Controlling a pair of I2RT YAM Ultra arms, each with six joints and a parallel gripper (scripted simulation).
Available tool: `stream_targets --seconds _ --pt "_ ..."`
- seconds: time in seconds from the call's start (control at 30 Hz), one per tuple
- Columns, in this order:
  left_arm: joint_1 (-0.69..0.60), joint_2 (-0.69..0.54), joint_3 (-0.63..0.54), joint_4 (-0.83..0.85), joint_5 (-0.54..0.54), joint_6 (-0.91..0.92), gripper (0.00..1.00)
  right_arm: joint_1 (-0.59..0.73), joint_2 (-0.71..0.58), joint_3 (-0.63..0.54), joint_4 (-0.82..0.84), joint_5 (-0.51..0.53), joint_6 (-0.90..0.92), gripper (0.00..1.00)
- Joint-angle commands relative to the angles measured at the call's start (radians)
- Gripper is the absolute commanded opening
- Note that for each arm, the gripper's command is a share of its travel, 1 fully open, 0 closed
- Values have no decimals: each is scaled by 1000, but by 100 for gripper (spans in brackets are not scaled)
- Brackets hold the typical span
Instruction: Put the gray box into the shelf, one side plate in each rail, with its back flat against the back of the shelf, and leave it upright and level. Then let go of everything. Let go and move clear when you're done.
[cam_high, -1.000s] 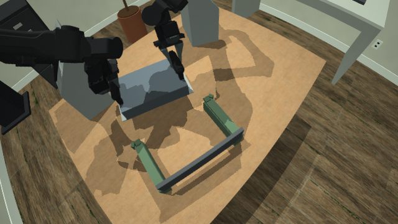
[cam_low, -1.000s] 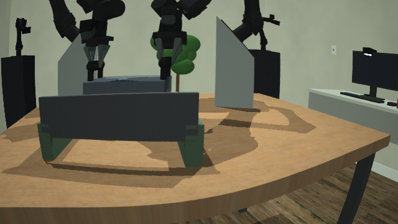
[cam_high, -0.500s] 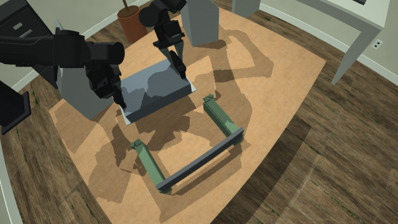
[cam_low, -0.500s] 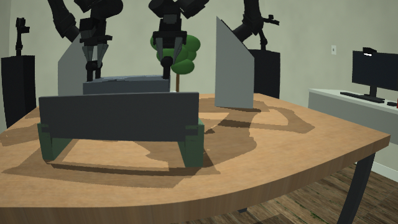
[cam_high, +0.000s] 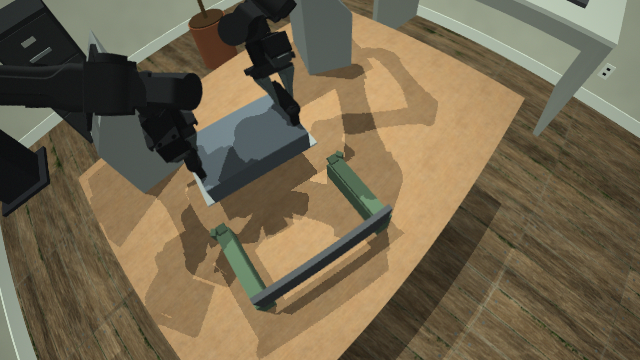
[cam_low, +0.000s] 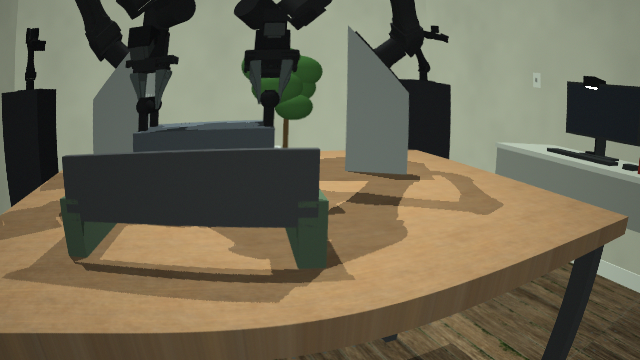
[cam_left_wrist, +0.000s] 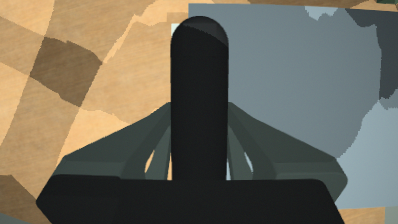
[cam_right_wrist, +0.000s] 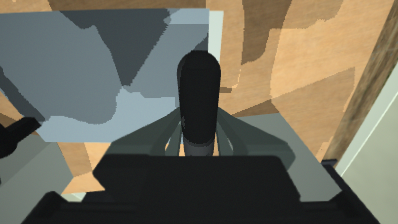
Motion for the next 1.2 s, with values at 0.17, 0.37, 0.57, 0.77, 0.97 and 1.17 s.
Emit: stream_targets --seconds 0.17,0.37,0.57,0.77,0.97,1.17 --pt "-48 -5 65 13 -72 1 14 14 -63 53 32 18 -79 14" --pt "-35 -26 42 36 -64 20 14 13 -53 49 54 18 -68 14" --pt "-29 -8 6 49 -64 33 14 8 -11 24 68 16 -75 14" --pt "-21 -18 4 66 -62 41 14 4 -38 37 78 18 -77 14" --pt "-22 -23 47 58 -64 40 14 3 -37 41 77 10 -72 14" --pt "-18 -25 50 60 -64 45 14 -1 -37 49 73 14 -75 14"
